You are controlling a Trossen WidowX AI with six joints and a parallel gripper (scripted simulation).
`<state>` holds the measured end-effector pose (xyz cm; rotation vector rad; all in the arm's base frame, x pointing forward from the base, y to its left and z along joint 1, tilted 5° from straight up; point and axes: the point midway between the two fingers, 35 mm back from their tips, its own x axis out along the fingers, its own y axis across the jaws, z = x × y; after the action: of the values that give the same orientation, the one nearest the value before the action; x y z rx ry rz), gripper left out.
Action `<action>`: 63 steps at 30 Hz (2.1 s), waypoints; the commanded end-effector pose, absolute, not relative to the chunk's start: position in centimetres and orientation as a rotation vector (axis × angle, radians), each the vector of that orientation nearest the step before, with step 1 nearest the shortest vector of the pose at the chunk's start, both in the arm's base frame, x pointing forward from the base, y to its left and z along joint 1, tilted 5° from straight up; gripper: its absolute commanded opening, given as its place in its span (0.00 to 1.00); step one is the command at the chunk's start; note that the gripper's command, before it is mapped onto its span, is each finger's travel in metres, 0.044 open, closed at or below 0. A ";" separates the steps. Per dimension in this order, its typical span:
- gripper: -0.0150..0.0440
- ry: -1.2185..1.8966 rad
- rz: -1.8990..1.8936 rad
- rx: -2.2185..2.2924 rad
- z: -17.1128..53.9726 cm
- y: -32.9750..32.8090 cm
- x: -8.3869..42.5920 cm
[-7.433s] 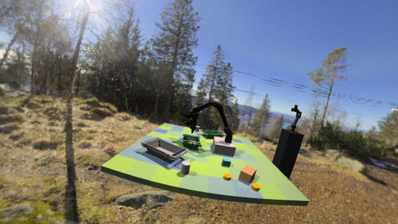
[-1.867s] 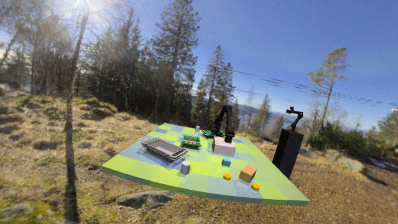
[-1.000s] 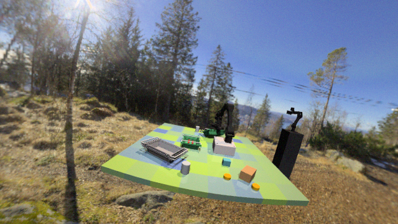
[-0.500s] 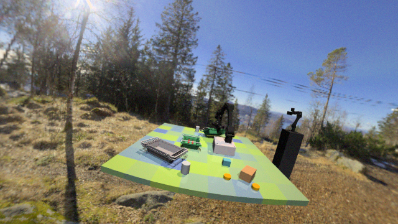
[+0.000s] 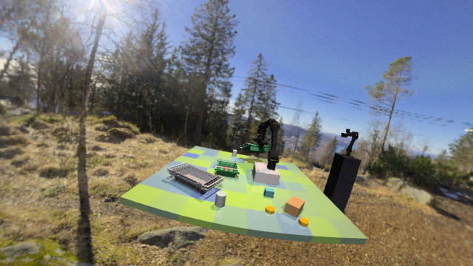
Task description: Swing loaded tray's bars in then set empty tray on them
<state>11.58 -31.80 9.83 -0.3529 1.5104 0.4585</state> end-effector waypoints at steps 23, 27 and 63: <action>0.25 1.510 0.444 -0.373 10.6 -32.0 11.6; 0.25 1.505 0.466 -0.397 10.7 -31.6 12.6; 0.25 1.396 0.778 -0.731 11.6 -23.1 24.5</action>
<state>23.68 -23.82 10.86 -0.6937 1.4164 0.7786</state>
